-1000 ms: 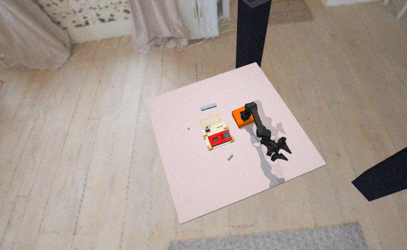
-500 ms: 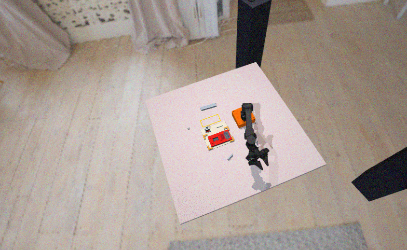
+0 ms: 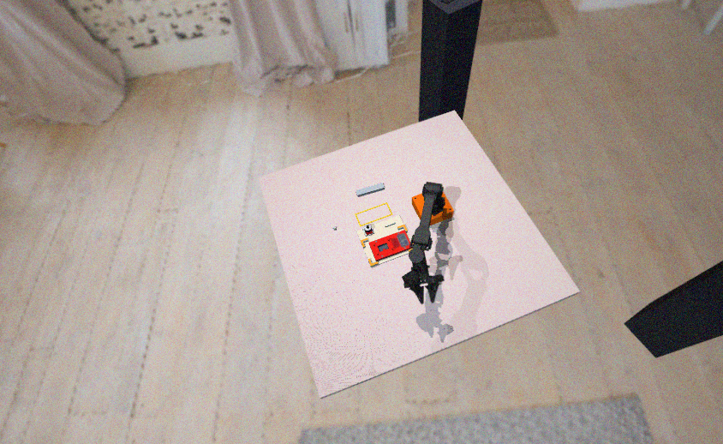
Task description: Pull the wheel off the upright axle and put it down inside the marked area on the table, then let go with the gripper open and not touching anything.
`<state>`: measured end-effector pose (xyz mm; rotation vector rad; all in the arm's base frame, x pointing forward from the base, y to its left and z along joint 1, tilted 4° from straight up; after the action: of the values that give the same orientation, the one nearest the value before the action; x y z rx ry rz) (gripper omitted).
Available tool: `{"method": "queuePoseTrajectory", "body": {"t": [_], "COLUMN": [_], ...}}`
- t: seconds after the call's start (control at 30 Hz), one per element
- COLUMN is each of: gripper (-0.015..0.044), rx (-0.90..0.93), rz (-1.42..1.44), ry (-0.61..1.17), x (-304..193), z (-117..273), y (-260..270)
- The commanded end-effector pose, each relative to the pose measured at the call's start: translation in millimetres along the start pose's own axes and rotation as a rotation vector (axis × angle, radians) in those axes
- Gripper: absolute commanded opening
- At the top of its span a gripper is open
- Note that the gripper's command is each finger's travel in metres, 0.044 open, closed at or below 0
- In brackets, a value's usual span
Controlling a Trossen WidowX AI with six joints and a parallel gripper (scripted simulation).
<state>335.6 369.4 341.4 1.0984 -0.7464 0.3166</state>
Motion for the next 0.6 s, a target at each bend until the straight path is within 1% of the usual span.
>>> {"method": "queuePoseTrajectory", "body": {"t": [0.0,0.3,0.57], "gripper": [0.0300,0.0300,0.0300], "rx": [-0.113,-0.341,-0.535], "rz": [0.011,0.034,0.019], "ry": [-0.005,0.008,0.035], "x": [8.9,26.2,35.0], "z": [10.7,45.1,87.5], "y": [-37.4,-112.5,-174.4]}}
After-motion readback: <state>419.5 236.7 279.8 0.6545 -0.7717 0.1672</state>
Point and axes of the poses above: the point midway between the two fingers, 35 mm back from their tips, its own z axis back along the fingers, its own y axis across the jaws, x = y × z, the point moved 5 cm from there along z, back along the fingers, and after that the axes turned 8 degrees about z, right-handed, at the moved point
